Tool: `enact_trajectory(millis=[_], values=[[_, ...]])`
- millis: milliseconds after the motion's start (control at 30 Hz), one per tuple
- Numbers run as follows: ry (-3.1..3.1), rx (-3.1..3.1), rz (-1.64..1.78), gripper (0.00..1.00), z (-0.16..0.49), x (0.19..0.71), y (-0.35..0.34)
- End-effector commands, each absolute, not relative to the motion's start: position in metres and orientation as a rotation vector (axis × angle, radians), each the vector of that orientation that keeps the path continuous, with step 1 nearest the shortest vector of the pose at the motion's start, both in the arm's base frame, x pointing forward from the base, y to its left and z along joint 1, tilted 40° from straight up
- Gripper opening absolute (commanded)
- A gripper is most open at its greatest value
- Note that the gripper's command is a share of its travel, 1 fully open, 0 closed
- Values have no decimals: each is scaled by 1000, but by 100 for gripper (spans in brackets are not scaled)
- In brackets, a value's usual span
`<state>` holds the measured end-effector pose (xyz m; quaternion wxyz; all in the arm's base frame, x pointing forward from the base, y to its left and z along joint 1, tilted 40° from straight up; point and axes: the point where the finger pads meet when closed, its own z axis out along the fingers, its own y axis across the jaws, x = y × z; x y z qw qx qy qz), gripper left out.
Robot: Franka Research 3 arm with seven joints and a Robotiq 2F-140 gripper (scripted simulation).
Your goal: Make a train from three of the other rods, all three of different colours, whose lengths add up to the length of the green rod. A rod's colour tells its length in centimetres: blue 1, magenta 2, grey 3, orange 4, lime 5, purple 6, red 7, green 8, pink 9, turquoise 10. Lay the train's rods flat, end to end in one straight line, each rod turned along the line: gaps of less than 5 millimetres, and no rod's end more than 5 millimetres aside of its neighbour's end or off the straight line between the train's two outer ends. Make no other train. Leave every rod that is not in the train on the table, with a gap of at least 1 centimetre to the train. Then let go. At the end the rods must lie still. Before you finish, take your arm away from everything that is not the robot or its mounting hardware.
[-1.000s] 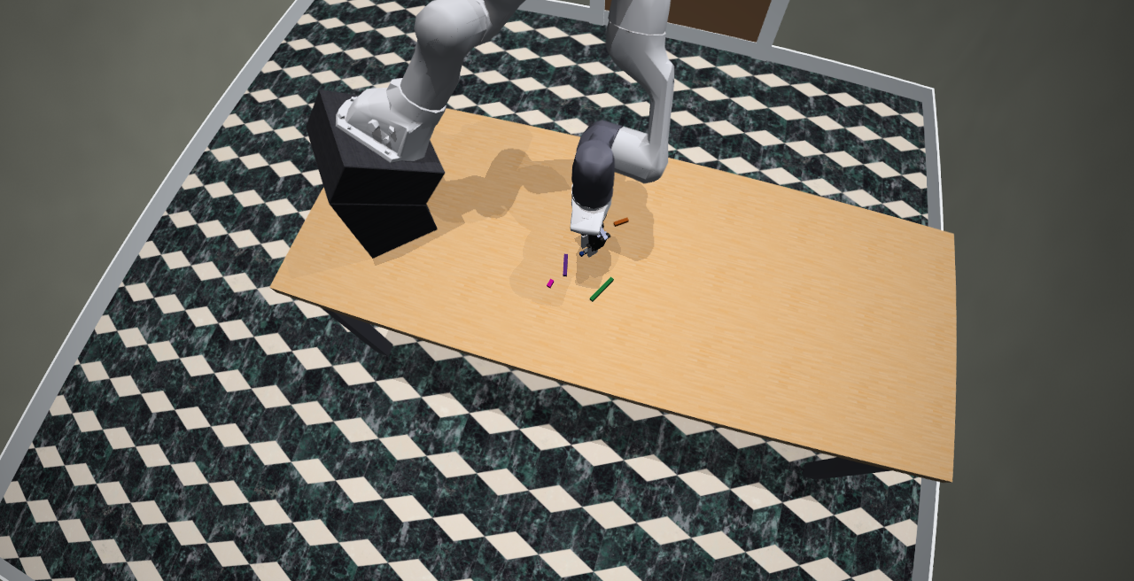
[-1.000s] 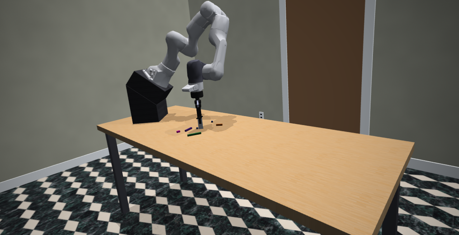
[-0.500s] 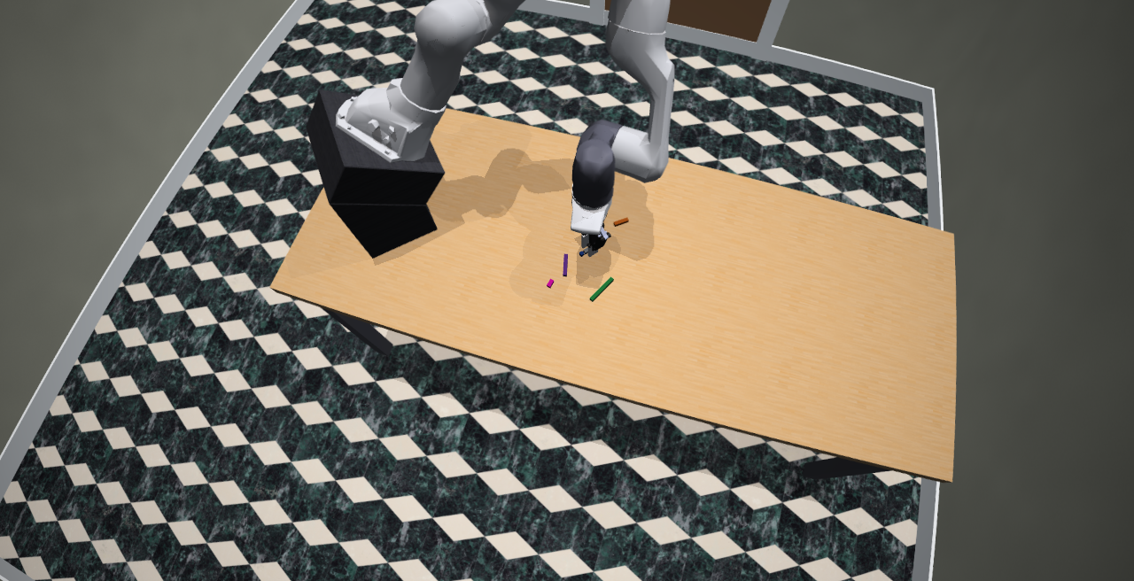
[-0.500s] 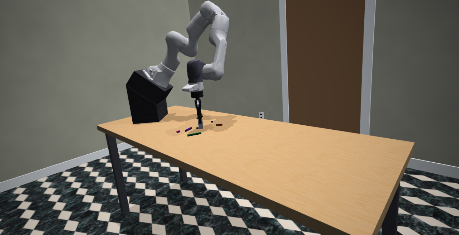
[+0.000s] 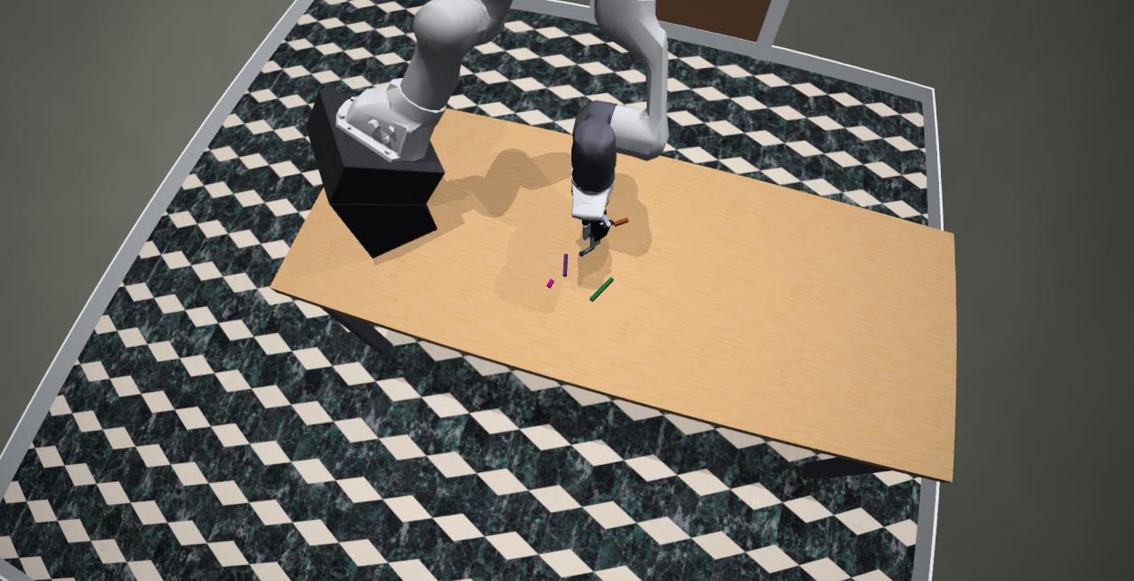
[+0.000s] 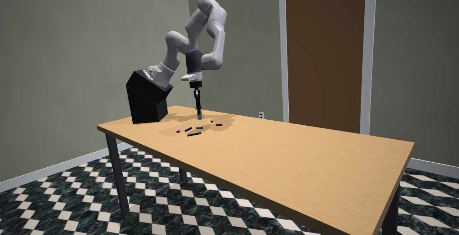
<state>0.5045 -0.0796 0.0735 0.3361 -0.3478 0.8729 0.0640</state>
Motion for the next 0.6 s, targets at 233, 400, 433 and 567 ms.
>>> enact_trajectory(millis=[233,400,433,567], values=[[2299,-873,211,15,94,486,-86],[2299,-873,210,100,95,486,-86],[2299,-873,210,100,95,486,-86],[2299,-873,210,100,95,486,-86]])
